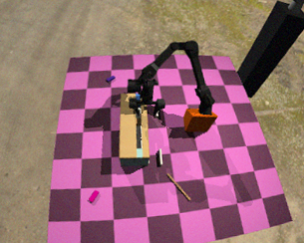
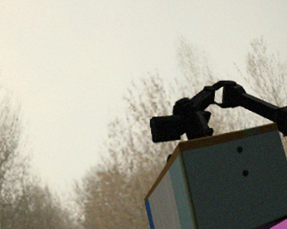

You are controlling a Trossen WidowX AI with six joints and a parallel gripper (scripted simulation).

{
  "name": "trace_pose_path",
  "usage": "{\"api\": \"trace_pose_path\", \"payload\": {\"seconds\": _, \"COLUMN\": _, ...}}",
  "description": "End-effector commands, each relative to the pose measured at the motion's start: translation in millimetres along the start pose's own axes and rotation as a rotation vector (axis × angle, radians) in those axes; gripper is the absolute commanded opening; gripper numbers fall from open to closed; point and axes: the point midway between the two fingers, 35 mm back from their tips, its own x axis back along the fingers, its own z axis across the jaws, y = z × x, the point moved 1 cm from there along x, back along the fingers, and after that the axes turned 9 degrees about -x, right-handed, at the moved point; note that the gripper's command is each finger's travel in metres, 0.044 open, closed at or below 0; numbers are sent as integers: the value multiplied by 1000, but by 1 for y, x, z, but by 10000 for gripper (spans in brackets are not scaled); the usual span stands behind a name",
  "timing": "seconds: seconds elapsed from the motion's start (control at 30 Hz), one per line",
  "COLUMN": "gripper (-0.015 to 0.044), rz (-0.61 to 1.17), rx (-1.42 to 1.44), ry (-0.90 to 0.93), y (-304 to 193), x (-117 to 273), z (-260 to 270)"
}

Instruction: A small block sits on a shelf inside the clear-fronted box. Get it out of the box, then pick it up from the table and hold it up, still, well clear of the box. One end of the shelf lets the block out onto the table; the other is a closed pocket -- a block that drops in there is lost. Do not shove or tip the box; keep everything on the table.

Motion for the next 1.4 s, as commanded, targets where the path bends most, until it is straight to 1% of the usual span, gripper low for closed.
{"api": "trace_pose_path", "payload": {"seconds": 0.0, "gripper": 400, "rz": -9, "rx": 3, "ry": -6, "y": 4, "x": -8, "z": -3}}
{"api": "trace_pose_path", "payload": {"seconds": 0.23, "gripper": 400, "rz": -1, "rx": 1, "ry": -2, "y": -1, "x": -5, "z": -2}}
{"api": "trace_pose_path", "payload": {"seconds": 1.37, "gripper": 400, "rz": 5, "rx": 1, "ry": -3, "y": -94, "x": -39, "z": -17}}
